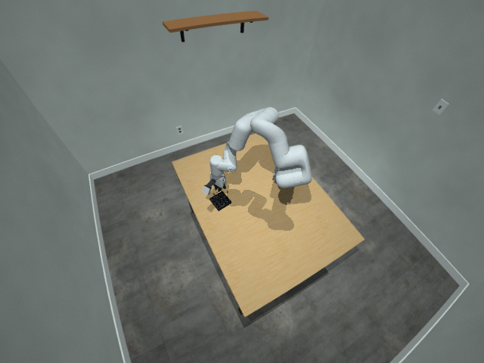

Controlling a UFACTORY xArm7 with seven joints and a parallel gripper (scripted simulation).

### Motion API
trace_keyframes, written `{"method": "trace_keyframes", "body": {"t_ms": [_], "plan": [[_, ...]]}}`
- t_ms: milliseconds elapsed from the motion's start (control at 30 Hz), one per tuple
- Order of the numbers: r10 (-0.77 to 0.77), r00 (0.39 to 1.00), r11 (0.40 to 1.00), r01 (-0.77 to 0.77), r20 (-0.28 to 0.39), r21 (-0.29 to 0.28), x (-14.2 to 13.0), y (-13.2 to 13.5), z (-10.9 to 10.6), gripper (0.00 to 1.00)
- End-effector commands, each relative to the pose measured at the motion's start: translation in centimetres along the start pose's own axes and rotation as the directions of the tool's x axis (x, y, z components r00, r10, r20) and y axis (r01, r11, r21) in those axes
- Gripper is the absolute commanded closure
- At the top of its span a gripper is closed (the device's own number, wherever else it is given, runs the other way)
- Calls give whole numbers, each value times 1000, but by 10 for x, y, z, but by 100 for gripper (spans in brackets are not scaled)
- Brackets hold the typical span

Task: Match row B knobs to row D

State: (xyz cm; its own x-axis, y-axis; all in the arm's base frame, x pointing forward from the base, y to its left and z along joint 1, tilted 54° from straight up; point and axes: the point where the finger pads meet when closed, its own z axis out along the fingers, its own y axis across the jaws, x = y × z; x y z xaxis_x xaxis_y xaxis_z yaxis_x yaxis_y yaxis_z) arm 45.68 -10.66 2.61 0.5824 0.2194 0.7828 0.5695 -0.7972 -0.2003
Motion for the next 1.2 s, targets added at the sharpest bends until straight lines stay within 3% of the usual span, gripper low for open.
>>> {"method": "trace_keyframes", "body": {"t_ms": [0,1167], "plan": [[0,1000,1000,0,0,-3,0,1,-1,81],[0,1000,1000,0,0,-4,0,1,15,81]]}}
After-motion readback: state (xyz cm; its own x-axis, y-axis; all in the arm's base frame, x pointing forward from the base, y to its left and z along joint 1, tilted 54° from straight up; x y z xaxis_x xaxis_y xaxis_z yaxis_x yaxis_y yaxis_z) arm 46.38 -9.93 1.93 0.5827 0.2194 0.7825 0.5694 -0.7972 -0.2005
